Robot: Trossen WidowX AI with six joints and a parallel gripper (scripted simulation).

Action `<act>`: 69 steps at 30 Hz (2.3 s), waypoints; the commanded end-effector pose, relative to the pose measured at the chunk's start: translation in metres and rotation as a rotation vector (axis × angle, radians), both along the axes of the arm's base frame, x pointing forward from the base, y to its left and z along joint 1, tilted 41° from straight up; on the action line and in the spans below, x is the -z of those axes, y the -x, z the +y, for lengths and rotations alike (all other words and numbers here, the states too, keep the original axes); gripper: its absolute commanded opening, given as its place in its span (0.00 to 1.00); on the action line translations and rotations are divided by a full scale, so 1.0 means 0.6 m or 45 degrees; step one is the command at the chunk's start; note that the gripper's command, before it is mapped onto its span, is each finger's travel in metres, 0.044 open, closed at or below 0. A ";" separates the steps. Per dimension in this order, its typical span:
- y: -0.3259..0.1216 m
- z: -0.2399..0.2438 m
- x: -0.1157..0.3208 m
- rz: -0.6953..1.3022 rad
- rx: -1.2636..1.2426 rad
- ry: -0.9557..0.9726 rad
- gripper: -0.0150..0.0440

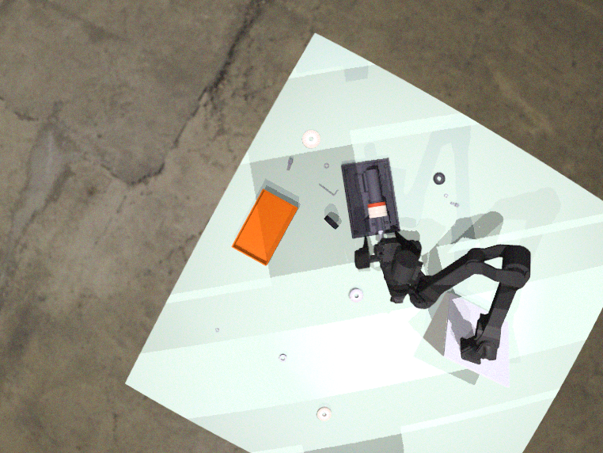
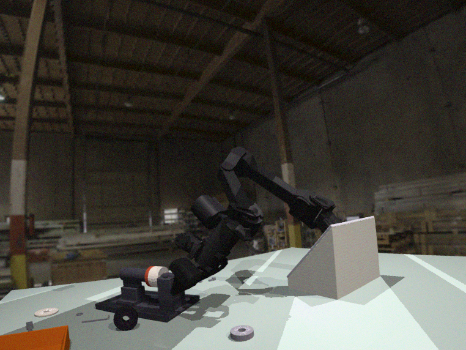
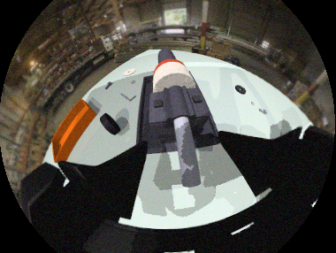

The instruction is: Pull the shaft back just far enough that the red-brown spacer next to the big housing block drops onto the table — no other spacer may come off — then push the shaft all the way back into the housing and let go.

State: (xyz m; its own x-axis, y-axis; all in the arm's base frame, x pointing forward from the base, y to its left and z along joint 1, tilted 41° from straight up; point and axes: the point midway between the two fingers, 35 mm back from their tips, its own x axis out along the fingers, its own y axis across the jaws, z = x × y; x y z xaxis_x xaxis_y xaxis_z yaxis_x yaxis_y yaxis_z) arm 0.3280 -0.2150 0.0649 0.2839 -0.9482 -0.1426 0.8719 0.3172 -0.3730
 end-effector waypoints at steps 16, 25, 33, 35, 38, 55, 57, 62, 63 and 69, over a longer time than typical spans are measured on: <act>-0.003 0.000 -0.001 -0.002 -0.006 0.001 1.00; -0.009 0.000 -0.004 -0.002 -0.006 0.001 1.00; -0.004 0.001 -0.001 0.004 -0.004 -0.001 0.78; -0.004 0.001 -0.001 0.004 -0.004 -0.001 0.69; -0.004 0.001 -0.001 0.004 -0.004 -0.001 0.56; -0.001 0.005 0.003 -0.001 -0.006 0.000 0.25; 0.000 0.007 0.005 -0.001 -0.006 0.000 0.25; 0.003 0.010 0.007 -0.001 -0.006 0.000 0.25; 0.003 0.011 0.008 -0.001 -0.006 0.000 0.25; 0.006 0.014 0.011 -0.001 -0.006 0.000 0.25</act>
